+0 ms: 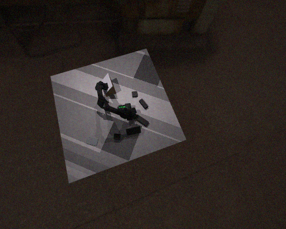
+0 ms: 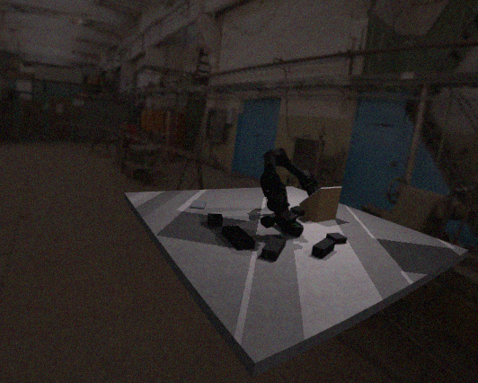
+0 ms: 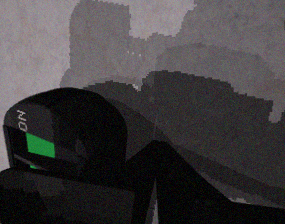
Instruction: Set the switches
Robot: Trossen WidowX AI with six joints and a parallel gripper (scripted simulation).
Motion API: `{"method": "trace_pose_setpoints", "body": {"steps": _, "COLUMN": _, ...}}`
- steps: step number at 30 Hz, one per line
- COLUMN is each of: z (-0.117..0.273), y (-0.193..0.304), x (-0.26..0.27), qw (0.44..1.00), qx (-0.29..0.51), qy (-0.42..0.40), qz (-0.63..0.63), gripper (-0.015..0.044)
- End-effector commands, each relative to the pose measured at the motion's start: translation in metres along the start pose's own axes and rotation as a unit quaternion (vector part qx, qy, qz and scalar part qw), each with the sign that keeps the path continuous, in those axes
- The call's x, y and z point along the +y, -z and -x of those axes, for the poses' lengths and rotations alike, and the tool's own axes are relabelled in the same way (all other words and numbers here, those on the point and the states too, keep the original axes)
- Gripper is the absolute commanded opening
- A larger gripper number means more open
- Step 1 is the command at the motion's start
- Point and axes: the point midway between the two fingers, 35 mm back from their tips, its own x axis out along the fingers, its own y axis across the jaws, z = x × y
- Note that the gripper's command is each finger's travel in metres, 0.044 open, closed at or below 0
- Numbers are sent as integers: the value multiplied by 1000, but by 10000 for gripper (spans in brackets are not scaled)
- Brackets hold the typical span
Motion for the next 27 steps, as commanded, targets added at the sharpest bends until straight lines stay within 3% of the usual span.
{"method": "trace_pose_setpoints", "body": {"steps": 1, "z": -2, "y": 0, "x": 0, "qw": 1000, "qx": 1, "qy": 2, "qz": 2, "gripper": 0}}
{"method": "trace_pose_setpoints", "body": {"steps": 27, "z": -5, "y": 0, "x": 10, "qw": 1000, "qx": 1, "qy": 2, "qz": 2, "gripper": 0}}
